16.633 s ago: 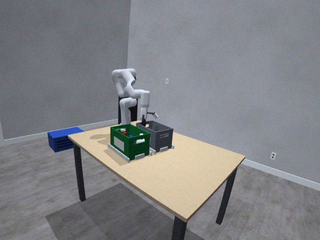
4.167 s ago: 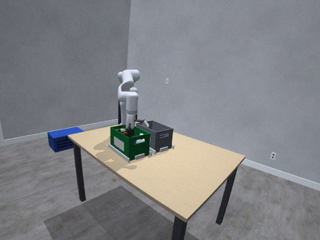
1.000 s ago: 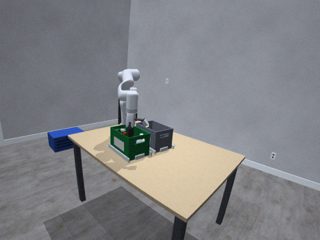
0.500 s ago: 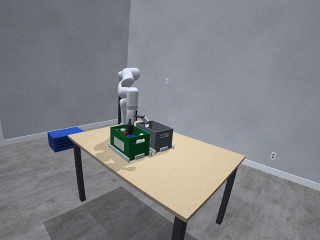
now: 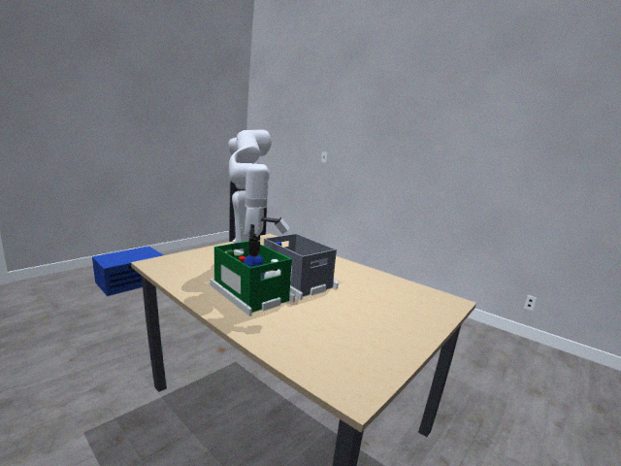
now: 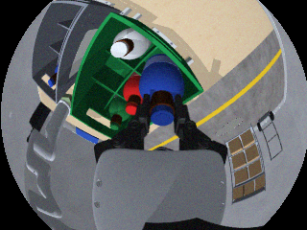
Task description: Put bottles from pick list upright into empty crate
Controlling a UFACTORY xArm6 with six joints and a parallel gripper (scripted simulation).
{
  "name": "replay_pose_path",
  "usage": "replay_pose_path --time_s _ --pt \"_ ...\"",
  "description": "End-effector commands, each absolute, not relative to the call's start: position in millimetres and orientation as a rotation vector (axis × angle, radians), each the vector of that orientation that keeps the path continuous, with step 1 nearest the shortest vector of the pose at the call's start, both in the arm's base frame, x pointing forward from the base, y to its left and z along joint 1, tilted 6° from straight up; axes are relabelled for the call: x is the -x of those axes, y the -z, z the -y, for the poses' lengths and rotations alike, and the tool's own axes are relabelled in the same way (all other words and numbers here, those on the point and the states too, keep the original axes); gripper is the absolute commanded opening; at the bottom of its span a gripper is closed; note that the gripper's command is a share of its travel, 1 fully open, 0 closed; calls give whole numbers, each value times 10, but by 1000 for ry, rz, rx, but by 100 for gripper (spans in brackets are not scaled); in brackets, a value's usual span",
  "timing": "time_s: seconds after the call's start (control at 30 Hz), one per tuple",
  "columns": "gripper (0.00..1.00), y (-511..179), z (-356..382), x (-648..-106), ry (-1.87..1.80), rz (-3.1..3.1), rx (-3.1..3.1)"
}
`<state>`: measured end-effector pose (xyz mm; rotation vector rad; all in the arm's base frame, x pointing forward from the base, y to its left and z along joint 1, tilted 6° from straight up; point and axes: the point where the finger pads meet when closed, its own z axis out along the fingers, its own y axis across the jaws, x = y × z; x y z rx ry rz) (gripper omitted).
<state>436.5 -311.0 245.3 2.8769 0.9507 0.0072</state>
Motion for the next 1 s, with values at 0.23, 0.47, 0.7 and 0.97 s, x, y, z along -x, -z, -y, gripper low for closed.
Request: replay_pose_path --time_s 0.23,0.47,0.7,0.97 --pt "0 -2661 3097 -4367 -13 -949 -2872" --pt "0 -2744 3088 -4364 -13 -949 -2872" --pt "0 -2860 3076 -4359 -13 -949 -2872" --pt "0 -2959 3065 -4354 -13 -949 -2872"
